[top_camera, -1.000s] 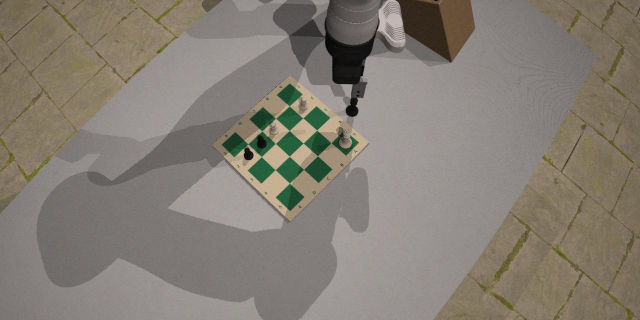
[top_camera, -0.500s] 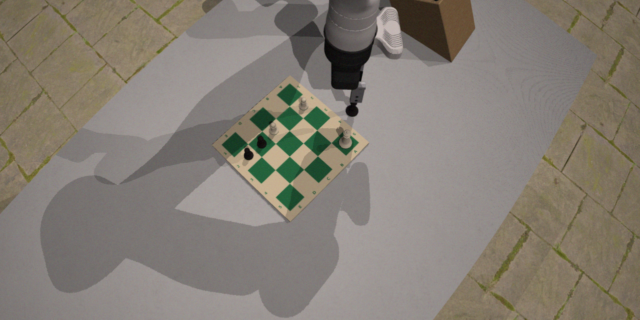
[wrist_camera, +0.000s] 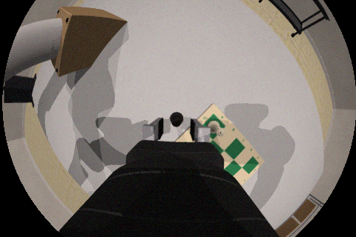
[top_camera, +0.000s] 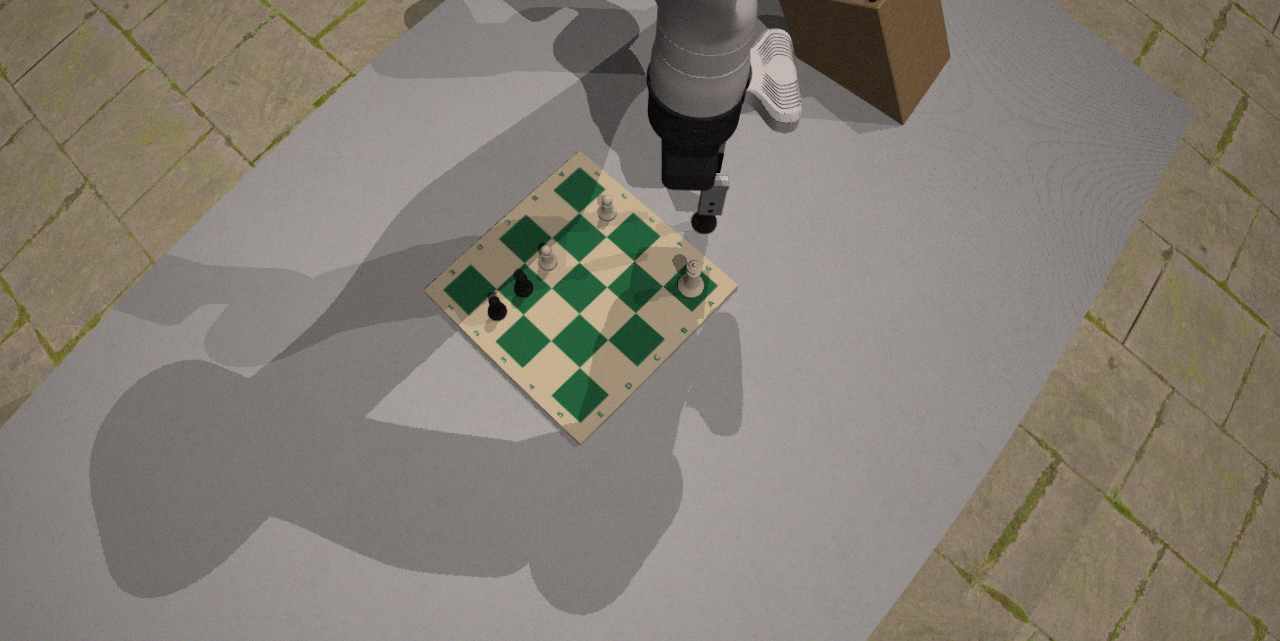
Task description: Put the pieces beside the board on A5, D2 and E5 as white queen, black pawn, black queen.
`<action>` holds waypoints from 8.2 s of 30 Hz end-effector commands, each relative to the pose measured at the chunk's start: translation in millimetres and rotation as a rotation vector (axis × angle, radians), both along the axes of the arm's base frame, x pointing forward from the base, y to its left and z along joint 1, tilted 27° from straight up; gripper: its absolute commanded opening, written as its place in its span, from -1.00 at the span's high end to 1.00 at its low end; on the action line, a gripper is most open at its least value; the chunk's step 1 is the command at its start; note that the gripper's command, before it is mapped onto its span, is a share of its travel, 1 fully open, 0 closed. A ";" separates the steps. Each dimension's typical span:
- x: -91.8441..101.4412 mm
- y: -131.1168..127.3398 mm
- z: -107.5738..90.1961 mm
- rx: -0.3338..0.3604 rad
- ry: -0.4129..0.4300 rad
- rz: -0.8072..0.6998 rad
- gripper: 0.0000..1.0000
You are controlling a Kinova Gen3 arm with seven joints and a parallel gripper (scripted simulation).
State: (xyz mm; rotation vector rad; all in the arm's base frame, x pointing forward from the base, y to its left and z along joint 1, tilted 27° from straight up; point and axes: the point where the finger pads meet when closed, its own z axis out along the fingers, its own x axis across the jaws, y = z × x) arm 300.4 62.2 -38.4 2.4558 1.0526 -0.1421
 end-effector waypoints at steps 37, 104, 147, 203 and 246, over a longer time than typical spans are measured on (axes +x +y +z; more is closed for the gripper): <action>-0.9 -4.1 -8.8 -0.001 0.005 0.000 -0.58; -0.5 -3.8 -8.9 -0.001 0.005 0.000 -0.58; 2.7 -21.7 -44.0 -0.001 0.005 0.000 -0.58; 2.7 -21.7 -44.0 -0.001 0.005 0.000 1.00; -5.3 23.6 44.8 -0.001 0.005 0.000 1.00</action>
